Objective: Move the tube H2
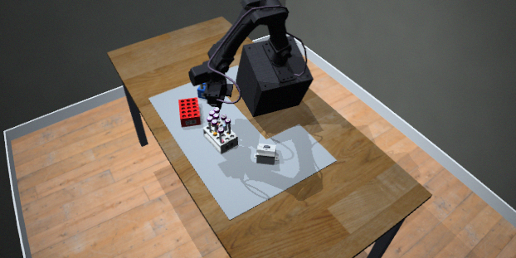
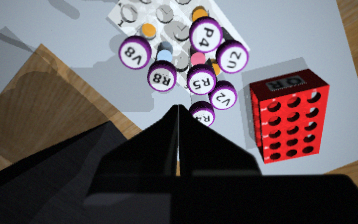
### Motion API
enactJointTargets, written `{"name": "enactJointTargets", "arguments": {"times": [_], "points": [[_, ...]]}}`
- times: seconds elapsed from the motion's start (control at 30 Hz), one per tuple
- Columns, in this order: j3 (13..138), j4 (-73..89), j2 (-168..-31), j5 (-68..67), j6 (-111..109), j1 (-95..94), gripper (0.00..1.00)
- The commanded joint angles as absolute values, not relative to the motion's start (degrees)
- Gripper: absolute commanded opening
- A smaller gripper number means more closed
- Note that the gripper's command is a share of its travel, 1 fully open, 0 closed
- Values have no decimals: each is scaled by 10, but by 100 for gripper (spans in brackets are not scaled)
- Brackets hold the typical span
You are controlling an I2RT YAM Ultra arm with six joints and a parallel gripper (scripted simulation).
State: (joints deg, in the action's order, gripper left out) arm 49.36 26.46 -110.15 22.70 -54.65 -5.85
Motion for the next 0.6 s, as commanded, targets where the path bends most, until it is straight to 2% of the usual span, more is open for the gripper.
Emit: {"name": "enactJointTargets", "arguments": {"times": [0.0,0.57], "points": [[484,258,-1082,222,-514,-65,0],[468,253,-1026,212,-407,-165,0]]}}
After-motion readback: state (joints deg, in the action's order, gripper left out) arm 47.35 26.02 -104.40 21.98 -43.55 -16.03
